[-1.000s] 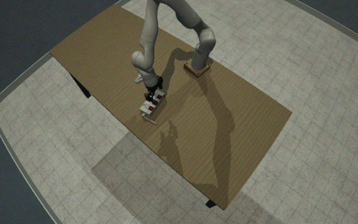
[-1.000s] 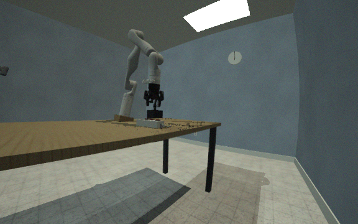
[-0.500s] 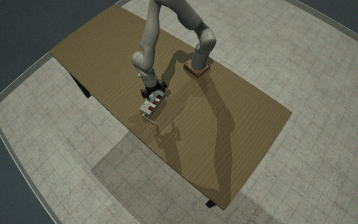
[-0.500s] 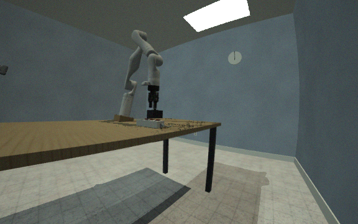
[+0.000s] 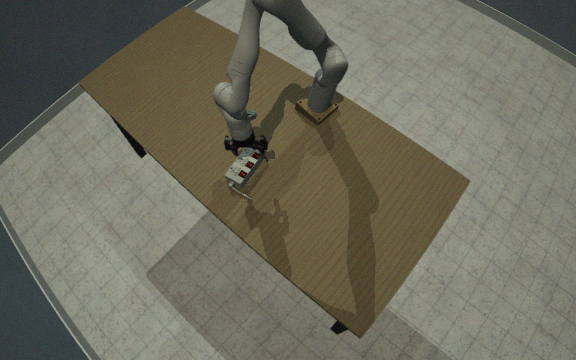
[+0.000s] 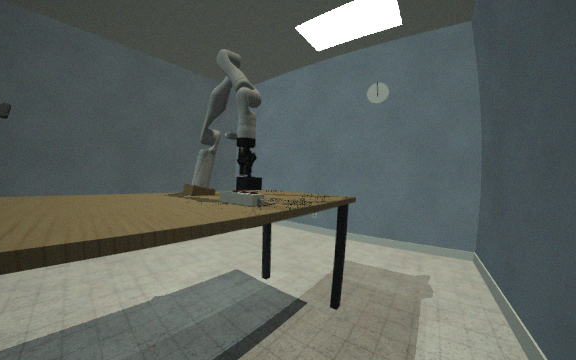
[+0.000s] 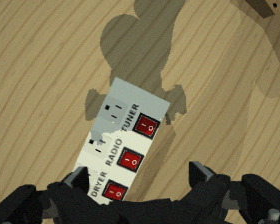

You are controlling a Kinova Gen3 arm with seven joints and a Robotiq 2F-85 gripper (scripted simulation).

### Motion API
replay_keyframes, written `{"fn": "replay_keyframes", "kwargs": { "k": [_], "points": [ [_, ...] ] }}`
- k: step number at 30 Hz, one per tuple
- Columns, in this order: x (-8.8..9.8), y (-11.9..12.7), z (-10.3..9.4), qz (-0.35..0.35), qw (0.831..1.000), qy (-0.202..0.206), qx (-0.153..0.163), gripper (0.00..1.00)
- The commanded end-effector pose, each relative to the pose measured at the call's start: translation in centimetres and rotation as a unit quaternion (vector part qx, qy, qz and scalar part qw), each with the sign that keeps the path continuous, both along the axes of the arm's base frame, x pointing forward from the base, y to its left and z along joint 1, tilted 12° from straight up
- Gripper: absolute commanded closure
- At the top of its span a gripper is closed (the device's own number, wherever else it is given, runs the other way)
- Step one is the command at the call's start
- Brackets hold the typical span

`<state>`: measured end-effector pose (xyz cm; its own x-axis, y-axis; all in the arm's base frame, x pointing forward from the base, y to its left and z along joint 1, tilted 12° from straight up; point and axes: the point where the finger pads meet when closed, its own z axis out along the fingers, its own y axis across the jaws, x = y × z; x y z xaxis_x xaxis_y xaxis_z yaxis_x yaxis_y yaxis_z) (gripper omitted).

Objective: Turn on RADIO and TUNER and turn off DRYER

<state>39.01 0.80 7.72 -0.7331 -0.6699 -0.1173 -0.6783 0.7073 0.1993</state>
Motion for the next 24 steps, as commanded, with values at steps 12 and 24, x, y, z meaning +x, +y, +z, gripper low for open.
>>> {"fn": "replay_keyframes", "kwargs": {
  "k": [12, 24],
  "points": [
    [0.73, -0.41, -0.11, -0.178, 0.984, 0.021, -0.015, 0.00],
    [1.00, -0.71, -0.15, -0.227, 0.973, 0.025, -0.018, 0.00]
  ]
}}
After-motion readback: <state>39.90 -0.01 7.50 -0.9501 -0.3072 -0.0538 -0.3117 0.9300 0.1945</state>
